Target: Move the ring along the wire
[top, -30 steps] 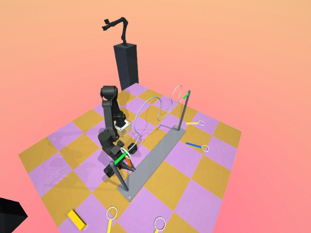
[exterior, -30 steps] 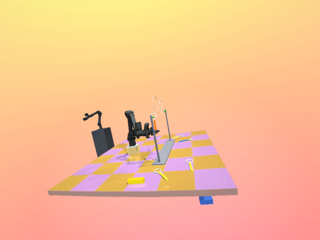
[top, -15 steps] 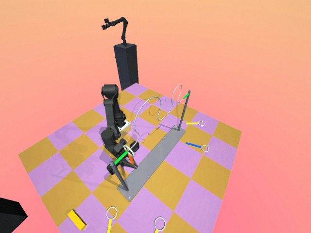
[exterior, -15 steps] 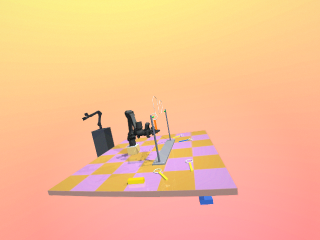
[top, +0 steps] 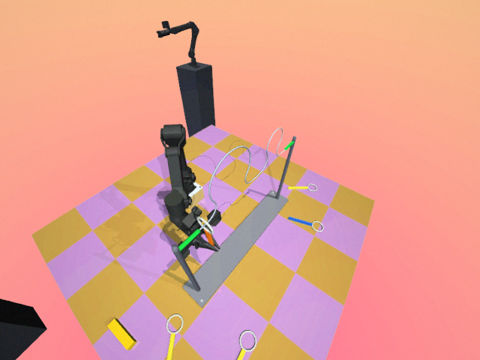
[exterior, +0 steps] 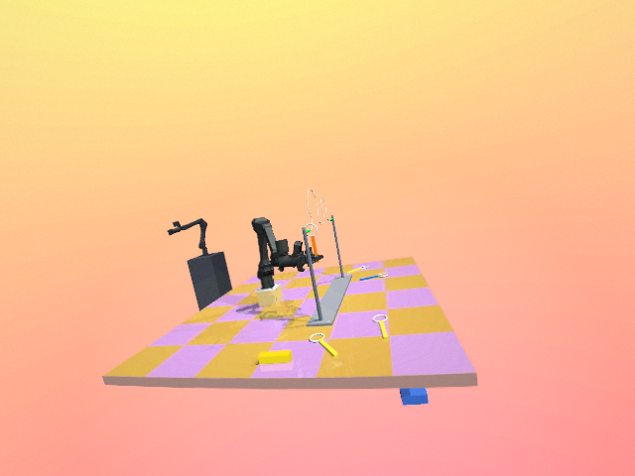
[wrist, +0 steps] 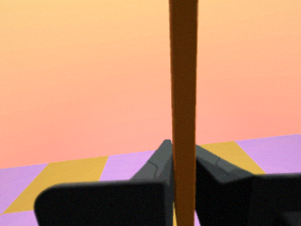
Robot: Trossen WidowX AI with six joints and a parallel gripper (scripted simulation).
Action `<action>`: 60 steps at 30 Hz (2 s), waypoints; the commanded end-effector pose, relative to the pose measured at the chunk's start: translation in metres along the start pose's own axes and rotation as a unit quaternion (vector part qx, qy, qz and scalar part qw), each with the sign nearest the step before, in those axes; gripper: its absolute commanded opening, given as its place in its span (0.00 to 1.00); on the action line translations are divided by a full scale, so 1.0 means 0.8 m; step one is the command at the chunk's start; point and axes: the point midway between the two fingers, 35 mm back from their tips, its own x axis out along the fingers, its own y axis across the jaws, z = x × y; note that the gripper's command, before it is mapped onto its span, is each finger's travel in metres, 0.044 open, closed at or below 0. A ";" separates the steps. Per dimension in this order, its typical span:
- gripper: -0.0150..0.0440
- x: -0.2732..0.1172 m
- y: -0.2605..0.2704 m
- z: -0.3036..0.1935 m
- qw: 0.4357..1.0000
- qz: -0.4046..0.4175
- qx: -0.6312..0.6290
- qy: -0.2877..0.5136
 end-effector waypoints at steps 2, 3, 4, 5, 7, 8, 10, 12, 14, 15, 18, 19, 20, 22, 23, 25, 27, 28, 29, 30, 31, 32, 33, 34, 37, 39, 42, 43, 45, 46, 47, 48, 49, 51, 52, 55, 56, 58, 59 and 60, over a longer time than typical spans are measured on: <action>0.00 -0.001 0.014 0.001 1.000 -0.001 0.026 -0.002; 0.00 -0.001 0.017 0.001 0.999 -0.001 0.032 -0.002; 0.00 -0.001 0.020 0.001 0.999 -0.001 0.038 -0.002; 0.00 -0.001 0.024 0.001 0.999 -0.001 0.045 -0.002; 0.00 0.000 0.031 0.002 0.998 -0.001 0.061 -0.003; 0.00 0.000 0.035 0.002 0.998 -0.001 0.069 -0.003; 0.00 0.000 0.041 0.003 0.997 -0.001 0.083 -0.003; 0.00 0.000 0.048 0.005 0.995 -0.001 0.099 -0.003; 0.00 0.000 0.057 0.006 0.993 0.000 0.119 -0.003; 0.00 0.000 0.061 0.007 0.992 0.000 0.129 -0.004; 0.00 0.000 0.075 0.011 0.987 0.000 0.162 -0.004; 0.00 0.001 0.079 0.013 0.985 0.000 0.173 -0.004; 0.00 0.001 0.084 0.015 0.983 0.000 0.184 -0.005; 0.00 0.001 0.093 0.019 0.978 0.000 0.208 -0.005; 0.00 0.001 0.097 0.021 0.976 0.001 0.219 -0.005; 0.00 0.001 0.106 0.025 0.970 0.001 0.243 -0.005; 0.00 0.001 0.115 0.030 0.964 0.001 0.267 -0.006; 0.00 0.001 0.120 0.033 0.960 0.001 0.278 -0.006; 0.00 0.001 0.124 0.036 0.957 0.001 0.290 -0.006; 0.00 0.000 0.127 0.038 0.955 0.003 0.298 -0.003; 0.00 -0.001 0.129 0.040 0.952 0.004 0.305 0.001; 0.00 -0.002 0.131 0.042 0.950 0.006 0.312 0.005; 0.00 -0.004 0.134 0.044 0.947 0.008 0.320 0.010; 0.00 -0.005 0.137 0.047 0.944 0.010 0.330 0.016; 0.00 -0.011 0.146 0.055 0.933 0.017 0.357 0.033; 0.00 -0.014 0.149 0.057 0.930 0.020 0.365 0.039; 0.00 -0.018 0.155 0.064 0.921 0.027 0.385 0.052; 0.00 -0.020 0.157 0.067 0.917 0.030 0.393 0.057; 0.00 -0.024 0.162 0.073 0.908 0.036 0.411 0.069; 0.00 -0.026 0.164 0.075 0.905 0.038 0.416 0.073; 0.00 -0.027 0.165 0.077 0.903 0.040 0.422 0.077; 0.00 -0.028 0.167 0.080 0.900 0.043 0.427 0.080; 0.00 -0.030 0.168 0.082 0.896 0.045 0.433 0.084; 0.00 -0.033 0.171 0.088 0.888 0.052 0.447 0.093; 0.00 -0.035 0.173 0.091 0.883 0.056 0.455 0.098; 0.00 -0.040 0.178 0.099 0.871 0.065 0.474 0.111; 0.00 -0.041 0.178 0.101 0.869 0.067 0.477 0.114; 0.00 -0.044 0.181 0.107 0.859 0.075 0.491 0.123; 0.00 -0.046 0.182 0.111 0.853 0.080 0.500 0.128; 0.00 -0.048 0.183 0.115 0.848 0.084 0.507 0.133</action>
